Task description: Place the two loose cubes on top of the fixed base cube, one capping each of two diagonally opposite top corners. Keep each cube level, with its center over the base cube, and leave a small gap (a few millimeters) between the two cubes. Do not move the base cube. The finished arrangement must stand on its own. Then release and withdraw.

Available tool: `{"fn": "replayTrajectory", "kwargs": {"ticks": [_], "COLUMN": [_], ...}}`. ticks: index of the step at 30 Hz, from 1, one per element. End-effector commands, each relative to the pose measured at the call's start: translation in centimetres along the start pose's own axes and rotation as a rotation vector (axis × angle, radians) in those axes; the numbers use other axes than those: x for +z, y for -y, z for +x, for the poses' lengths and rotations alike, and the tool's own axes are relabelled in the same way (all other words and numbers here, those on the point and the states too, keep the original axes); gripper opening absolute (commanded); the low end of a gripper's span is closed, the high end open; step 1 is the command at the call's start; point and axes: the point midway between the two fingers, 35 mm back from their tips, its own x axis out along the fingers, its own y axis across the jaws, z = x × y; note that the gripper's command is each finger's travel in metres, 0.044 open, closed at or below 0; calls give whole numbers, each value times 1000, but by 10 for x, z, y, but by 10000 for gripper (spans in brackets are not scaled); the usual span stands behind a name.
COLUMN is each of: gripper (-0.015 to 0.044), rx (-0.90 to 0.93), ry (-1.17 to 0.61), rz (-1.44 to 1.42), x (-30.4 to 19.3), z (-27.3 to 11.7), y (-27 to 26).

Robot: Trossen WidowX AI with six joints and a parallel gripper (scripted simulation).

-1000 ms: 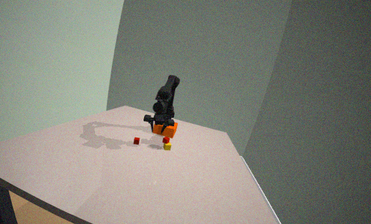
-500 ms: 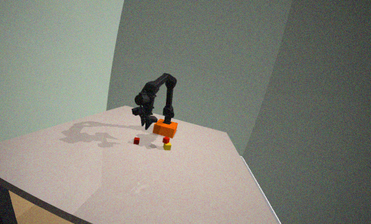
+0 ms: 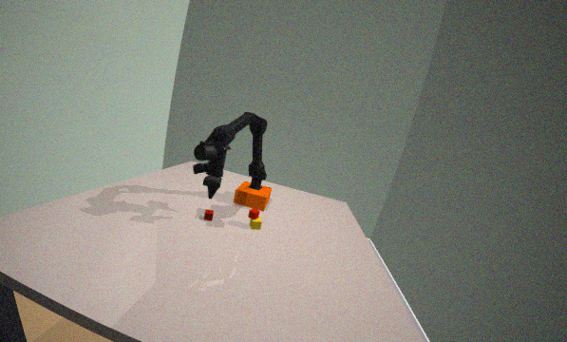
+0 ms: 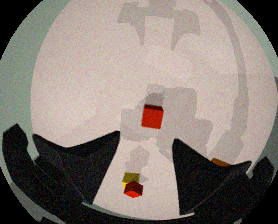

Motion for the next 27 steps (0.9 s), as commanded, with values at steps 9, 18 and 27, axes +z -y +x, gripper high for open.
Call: {"fn": "replayTrajectory", "kwargs": {"ticks": [9, 18, 27], "gripper": [265, 265, 265], "rx": [-20, -20, -20], "ry": [-17, -17, -18], "rz": [1, 1, 1], "x": [-4, -4, -5], "z": [55, 67, 82], "y": [5, 5, 6]}}
